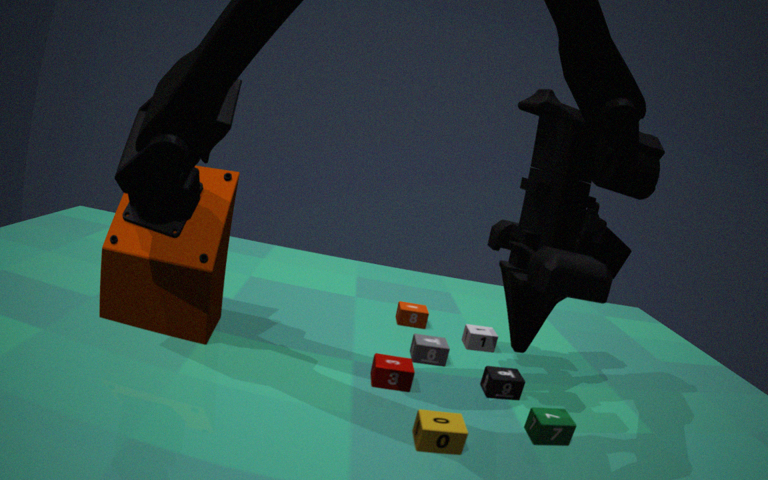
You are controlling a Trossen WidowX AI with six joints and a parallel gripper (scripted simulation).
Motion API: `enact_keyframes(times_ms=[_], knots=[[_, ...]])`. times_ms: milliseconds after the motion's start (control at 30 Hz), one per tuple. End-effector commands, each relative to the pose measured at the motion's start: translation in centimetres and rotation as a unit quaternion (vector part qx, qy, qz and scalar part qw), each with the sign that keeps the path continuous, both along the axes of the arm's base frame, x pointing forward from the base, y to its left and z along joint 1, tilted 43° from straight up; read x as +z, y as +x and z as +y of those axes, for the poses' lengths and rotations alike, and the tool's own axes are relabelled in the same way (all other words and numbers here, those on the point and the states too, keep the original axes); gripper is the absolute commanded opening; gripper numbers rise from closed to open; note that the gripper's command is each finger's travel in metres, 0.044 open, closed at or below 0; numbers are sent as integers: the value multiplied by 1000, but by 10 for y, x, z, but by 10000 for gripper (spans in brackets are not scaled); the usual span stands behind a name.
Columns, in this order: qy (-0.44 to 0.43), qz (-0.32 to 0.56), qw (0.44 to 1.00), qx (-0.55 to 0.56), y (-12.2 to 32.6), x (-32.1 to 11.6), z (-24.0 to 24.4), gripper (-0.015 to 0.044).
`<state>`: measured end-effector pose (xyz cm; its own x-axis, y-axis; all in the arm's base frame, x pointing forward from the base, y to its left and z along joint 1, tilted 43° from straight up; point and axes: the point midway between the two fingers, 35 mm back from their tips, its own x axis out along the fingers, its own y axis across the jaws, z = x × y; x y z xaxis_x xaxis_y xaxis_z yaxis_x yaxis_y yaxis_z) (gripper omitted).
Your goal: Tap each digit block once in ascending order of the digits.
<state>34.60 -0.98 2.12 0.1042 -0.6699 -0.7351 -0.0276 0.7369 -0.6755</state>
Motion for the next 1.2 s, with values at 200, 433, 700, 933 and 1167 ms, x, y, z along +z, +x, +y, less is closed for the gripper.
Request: enact_keyframes(times_ms=[200, 433, 700, 933, 1167], knots=[[-2, -5, 1000, 5, 4, -9, -9, 20], [-3, -5, 1000, 5, 5, -17, -16, 20], [-3, -5, 1000, 5, 5, -21, -20, 20], [-2, -5, 1000, 5, 2, 1, 0, 20], [20, -3, 1000, 12, -8, -27, 66, 151]])
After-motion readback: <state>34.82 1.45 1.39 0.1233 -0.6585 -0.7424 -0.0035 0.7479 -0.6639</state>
